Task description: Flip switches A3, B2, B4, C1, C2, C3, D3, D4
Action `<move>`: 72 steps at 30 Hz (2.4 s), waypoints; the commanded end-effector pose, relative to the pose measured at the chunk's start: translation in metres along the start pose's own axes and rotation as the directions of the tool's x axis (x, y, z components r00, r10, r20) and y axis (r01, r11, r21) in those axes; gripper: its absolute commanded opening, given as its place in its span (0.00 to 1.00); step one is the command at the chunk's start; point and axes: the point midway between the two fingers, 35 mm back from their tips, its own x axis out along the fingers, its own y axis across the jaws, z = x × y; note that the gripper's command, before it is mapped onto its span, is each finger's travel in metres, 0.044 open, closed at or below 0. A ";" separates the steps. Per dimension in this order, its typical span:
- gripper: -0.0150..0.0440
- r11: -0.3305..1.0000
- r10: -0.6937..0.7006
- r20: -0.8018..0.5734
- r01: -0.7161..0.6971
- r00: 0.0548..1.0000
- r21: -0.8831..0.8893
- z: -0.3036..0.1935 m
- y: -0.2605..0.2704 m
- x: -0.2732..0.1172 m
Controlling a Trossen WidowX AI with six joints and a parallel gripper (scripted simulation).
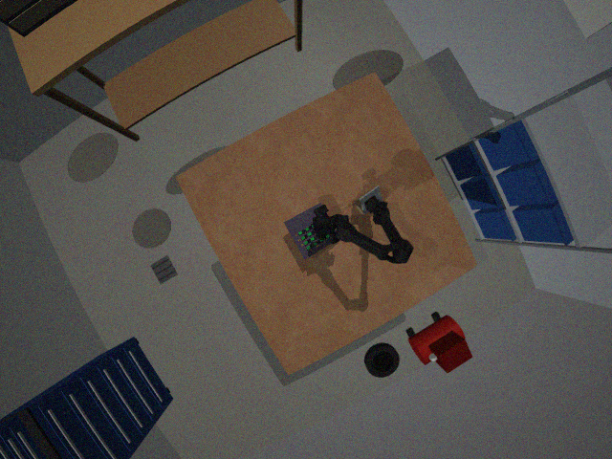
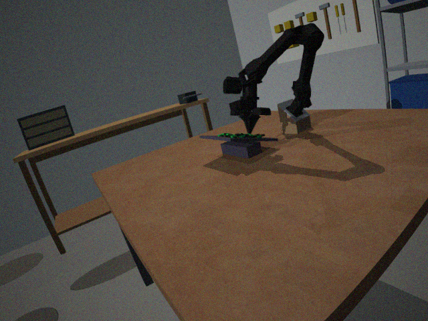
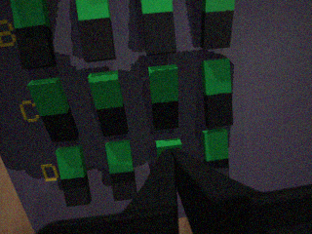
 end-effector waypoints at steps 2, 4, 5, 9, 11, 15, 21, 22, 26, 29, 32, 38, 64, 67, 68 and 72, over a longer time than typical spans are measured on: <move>0.25 1.000 0.004 0.002 -0.004 1.000 0.004 0.000 0.000 0.001; 0.25 1.000 0.004 0.002 -0.004 1.000 0.004 0.000 0.000 0.001; 0.25 1.000 0.004 0.002 -0.004 1.000 0.004 0.000 0.000 0.001; 0.25 1.000 0.004 0.002 -0.004 1.000 0.004 0.000 0.000 0.002; 0.25 1.000 0.004 0.002 -0.004 1.000 0.004 0.000 0.000 0.002; 0.25 1.000 0.004 0.002 -0.004 1.000 0.004 0.000 0.000 0.003; 0.25 1.000 0.004 0.002 -0.004 1.000 0.004 0.000 0.000 0.003; 0.25 1.000 0.004 0.002 -0.004 1.000 0.004 0.000 0.000 0.004; 0.25 1.000 -0.004 0.009 0.004 1.000 -0.006 0.001 -0.001 -0.008; 0.25 1.000 -0.003 0.025 0.003 1.000 -0.001 -0.001 -0.002 -0.051; 0.25 1.000 0.001 0.027 -0.001 1.000 0.005 -0.002 -0.001 -0.061; 0.25 1.000 -0.001 0.026 0.001 1.000 0.005 -0.020 -0.027 -0.061; 0.25 1.000 0.001 0.054 -0.001 0.999 0.004 -0.021 -0.028 -0.006; 0.25 1.000 0.001 0.054 -0.002 0.999 0.004 -0.020 -0.028 -0.002; 0.25 1.000 0.001 0.054 -0.002 0.999 0.004 -0.020 -0.028 -0.001; 0.25 1.000 0.001 0.054 -0.002 0.999 0.004 -0.020 -0.028 -0.001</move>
